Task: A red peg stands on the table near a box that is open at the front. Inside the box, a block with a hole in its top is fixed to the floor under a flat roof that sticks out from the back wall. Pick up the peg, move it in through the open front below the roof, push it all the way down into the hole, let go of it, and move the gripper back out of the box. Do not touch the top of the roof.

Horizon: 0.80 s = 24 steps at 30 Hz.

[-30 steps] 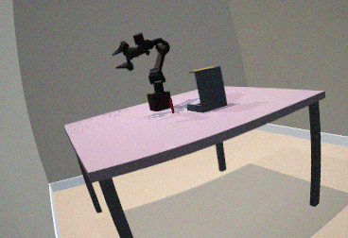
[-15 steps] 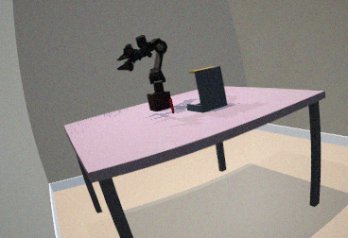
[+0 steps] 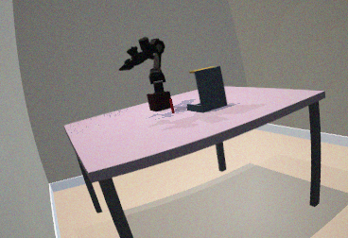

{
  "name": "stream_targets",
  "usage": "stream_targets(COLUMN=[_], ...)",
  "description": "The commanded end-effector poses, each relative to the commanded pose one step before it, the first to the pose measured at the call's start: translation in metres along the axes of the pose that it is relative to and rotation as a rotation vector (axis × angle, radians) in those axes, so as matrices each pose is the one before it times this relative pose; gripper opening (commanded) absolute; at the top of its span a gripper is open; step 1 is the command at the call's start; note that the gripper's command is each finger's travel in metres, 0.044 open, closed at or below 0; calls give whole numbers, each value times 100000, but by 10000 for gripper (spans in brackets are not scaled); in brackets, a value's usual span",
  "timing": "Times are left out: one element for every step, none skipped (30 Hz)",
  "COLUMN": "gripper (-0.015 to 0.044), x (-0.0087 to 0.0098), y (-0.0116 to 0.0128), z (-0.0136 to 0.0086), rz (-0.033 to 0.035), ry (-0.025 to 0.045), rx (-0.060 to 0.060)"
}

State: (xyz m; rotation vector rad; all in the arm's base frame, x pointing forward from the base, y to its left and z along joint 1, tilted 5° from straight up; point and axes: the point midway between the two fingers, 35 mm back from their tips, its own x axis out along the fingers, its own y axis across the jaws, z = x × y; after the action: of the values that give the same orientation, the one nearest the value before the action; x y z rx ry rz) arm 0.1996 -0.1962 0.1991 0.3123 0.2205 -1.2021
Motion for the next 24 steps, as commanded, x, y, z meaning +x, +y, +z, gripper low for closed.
stream_targets(gripper=[440, 440, 440, 440, 440, 440, 440, 440, 440, 440, 440, 440, 440, 440, 440, 440, 440, 440, 440, 440, 440, 440, 440, 440], x=[-74, -22, -22, -22, -22, -22, -21, -21, -21, -21, -21, -21, -20, -20, -20, -20, -20, -19, -19, -19, -19, -19, -18, -18], y=[913, 218, 223, 228, 233, 237, 241, 245, 249, 253, 256, 259, 262, 264, 267, 269, 271, 273, 274, 275, 276, 277, 278, 278], z=[-1185, -179, -172, -165, -159, -152, -145, -137, -130, -123, -115, -108, -100, -92, -84, -77, -69, -61, -53, -45, -37, -29, -21, -13], rz=[4260, 872, 880, 887, 893, 899, 904, 908, 911, 913, 915, 916, 916, 915, 913, 911, 908, 904, 899, 894, 888, 881, 873, 864], ry=[2356, 317, 290, 264, 238, 211, 184, 157, 131, 104, 77, 50, 23, -4, -31, -57, -84, -110, -137, -163, -188, -214, -239, -264], rx=[-16361, -3439, -3440, -3441, -3443, -3444, -3445, -3447, -3448, -3449, -3451, -3452, -3454, -3455, -3456, -3458, -3459, -3460, -3462, -3463, -3465, -3466, -3467, -3469])
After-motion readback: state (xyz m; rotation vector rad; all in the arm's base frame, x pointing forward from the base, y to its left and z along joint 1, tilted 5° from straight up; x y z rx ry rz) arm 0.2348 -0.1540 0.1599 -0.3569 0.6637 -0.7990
